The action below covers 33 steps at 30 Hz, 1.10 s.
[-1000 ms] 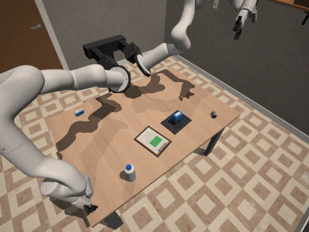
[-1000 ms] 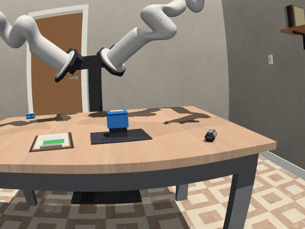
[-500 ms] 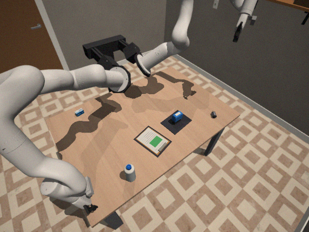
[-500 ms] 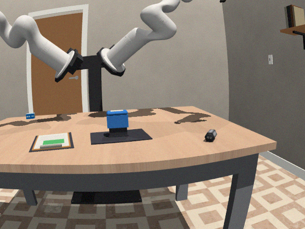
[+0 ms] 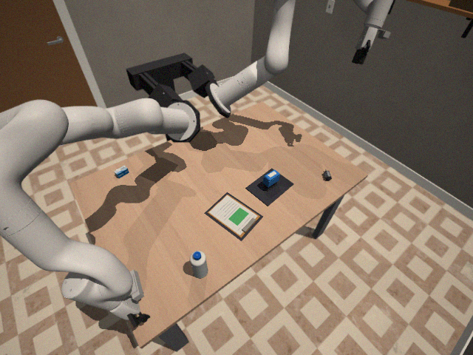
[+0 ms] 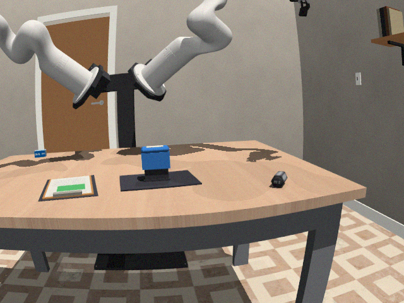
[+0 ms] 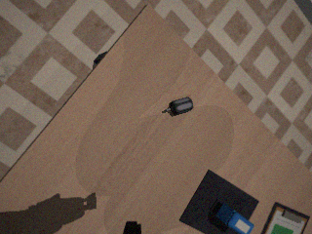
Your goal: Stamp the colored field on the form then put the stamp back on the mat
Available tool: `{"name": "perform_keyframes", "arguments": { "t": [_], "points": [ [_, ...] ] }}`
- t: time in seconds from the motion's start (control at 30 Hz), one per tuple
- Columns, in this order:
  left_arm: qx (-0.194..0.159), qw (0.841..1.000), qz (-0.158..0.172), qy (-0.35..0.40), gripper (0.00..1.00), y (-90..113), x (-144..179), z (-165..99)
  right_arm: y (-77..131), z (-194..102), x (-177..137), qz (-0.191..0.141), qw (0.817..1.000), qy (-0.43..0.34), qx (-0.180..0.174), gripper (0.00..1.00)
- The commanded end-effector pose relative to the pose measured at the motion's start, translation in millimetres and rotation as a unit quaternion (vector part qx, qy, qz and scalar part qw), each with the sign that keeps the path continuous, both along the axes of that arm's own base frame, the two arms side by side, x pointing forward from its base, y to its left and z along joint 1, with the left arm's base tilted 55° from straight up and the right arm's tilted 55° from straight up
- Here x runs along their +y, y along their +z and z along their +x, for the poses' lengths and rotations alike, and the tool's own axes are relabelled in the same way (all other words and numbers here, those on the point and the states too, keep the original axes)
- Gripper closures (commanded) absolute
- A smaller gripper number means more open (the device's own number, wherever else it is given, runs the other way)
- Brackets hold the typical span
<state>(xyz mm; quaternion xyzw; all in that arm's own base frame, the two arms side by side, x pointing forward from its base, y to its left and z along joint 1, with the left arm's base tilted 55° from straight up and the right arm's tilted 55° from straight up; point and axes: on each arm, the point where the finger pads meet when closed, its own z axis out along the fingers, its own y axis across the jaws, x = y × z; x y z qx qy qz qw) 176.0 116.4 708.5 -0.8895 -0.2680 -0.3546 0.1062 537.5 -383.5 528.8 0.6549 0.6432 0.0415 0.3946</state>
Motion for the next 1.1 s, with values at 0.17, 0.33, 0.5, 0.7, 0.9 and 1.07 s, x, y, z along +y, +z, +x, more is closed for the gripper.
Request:
{"name": "perform_keyframes", "arguments": {
  "t": [0.17,0.33,0.5,0.7,0.9,1.07],
  "points": [
    [0.000,0.991,0.001,0.130,0.00,0.8,42.6,-35.2,1.1,0.1,0.1,0.000,1.000,0.000,-0.001,0.00],
    [0.000,0.979,0.001,0.206,0.00,0.8,62.2,-61.1,1.1,0.1,0.1,0.000,1.000,0.000,-0.001,0.00],
    [0.000,0.968,0.001,0.249,0.00,0.8,71.7,-77.5,1.1,0.1,0.1,0.000,1.000,0.000,-0.001,0.00],
    [0.000,0.944,0.001,0.330,0.00,0.8,85.7,-110.7,1.1,0.1,0.1,0.000,1.000,0.000,-0.001,0.00],
    [0.000,0.915,0.001,0.402,0.00,0.8,93.3,-142.7,1.1,0.1,0.1,0.000,1.000,0.000,-0.001,0.00],
    [0.000,0.901,0.001,0.434,0.00,0.8,95.1,-157.5,1.1,0.1,0.1,0.000,1.000,0.000,-0.001,0.00]
  ]
}}
